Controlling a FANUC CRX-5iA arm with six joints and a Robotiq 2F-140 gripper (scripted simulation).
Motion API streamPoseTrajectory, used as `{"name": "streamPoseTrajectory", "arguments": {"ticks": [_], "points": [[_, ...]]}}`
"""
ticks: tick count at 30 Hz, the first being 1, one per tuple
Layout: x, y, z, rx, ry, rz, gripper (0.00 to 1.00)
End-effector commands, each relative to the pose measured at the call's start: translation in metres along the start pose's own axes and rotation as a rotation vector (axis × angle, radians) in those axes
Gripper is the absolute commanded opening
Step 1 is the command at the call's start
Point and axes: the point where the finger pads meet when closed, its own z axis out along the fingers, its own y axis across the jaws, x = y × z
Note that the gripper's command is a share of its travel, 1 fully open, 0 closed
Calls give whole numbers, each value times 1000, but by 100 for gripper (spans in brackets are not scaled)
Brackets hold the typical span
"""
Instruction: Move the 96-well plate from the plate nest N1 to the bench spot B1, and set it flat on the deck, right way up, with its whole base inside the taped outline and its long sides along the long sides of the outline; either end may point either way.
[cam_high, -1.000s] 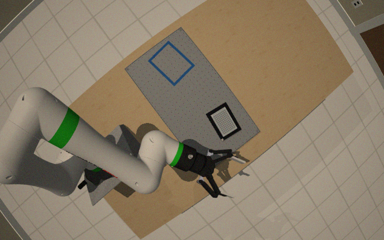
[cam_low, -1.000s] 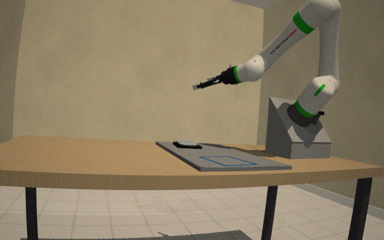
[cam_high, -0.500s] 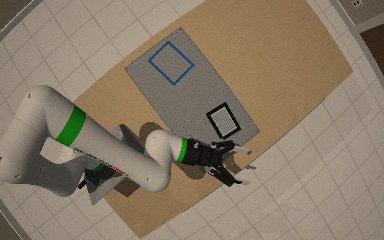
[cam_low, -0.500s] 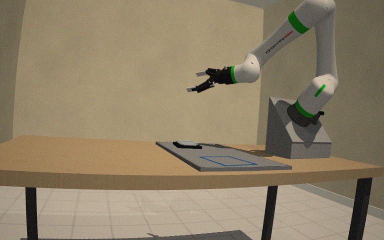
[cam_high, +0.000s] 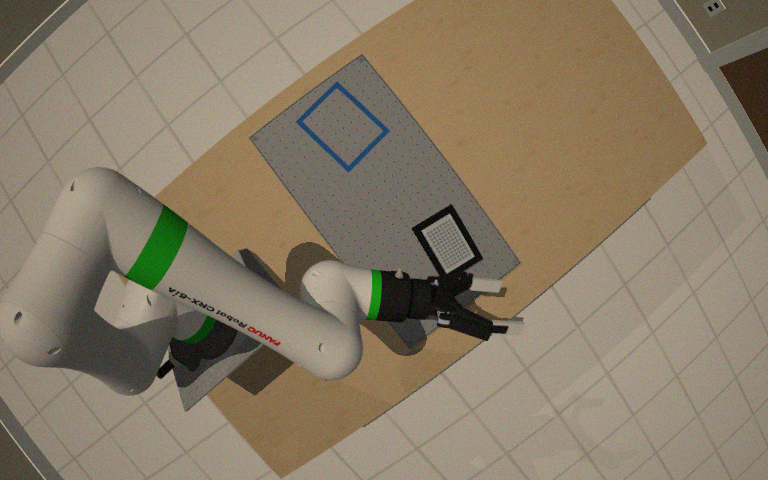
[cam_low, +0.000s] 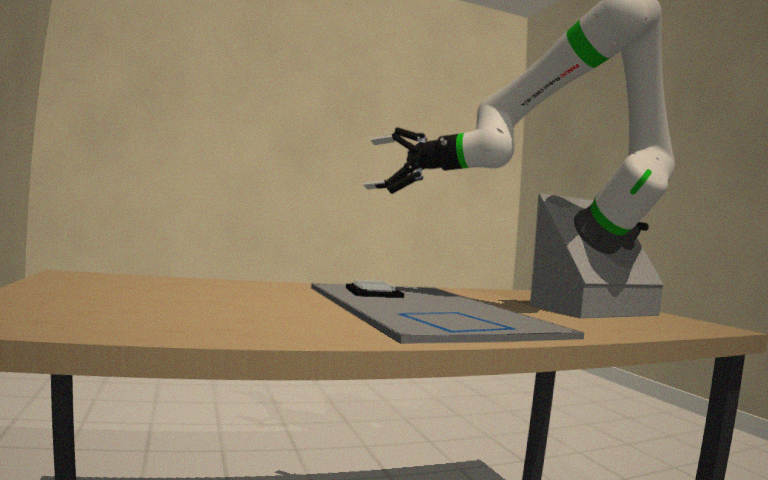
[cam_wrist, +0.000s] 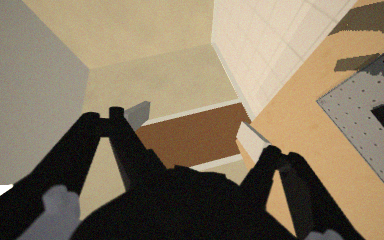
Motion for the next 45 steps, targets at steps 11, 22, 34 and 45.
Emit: {"name": "streamPoseTrajectory", "arguments": {"ticks": [11, 22, 34, 45], "points": [[-40, 31, 12, -65, -139, -342, 100], [-74, 70, 18, -113, -289, -673, 100], [-99, 113, 16, -143, -439, -970, 100], [-109, 142, 13, -160, -584, -1232, 100]]}}
